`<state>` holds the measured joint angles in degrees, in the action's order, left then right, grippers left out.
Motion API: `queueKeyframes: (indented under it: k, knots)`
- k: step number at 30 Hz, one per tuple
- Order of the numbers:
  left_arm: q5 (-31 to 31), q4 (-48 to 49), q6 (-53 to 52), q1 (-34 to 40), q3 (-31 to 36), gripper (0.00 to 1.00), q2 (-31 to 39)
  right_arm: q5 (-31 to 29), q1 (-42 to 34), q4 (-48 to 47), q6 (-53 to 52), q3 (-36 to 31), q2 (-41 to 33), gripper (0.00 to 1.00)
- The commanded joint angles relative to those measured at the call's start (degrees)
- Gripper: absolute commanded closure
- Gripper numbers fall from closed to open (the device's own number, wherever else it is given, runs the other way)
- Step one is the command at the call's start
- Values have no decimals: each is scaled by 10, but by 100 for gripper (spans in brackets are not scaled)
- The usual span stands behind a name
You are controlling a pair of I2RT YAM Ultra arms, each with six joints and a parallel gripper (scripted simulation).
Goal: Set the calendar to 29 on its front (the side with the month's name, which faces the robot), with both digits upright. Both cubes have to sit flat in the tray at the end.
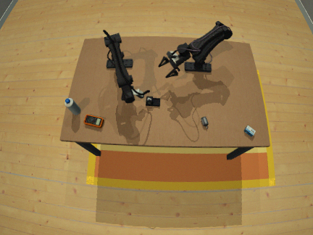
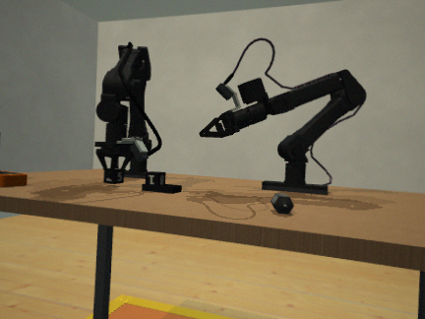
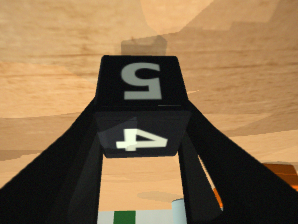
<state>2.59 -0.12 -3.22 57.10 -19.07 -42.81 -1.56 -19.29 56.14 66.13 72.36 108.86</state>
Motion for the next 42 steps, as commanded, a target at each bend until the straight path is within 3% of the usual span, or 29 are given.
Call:
queueKeyframes:
  k: [1, 8, 16, 18, 42]
  knots:
    - [9, 13, -3, -5, 4, 0, -1, 11, 8, -31, 21, -9, -32, 65]
    - [4, 14, -1, -2, -3, 0, 0, 14, 13, -25, -14, -25, -37, 65]
    - [4, 14, -1, -2, -3, 0, 0, 19, 14, -21, -221, -10, -30, 65]
    - [4, 14, -1, -2, -3, 0, 0, 19, 14, -21, -221, -10, -30, 65]
    - [4, 14, -1, -2, -3, 0, 0, 22, 19, -15, -753, -4, -26, 65]
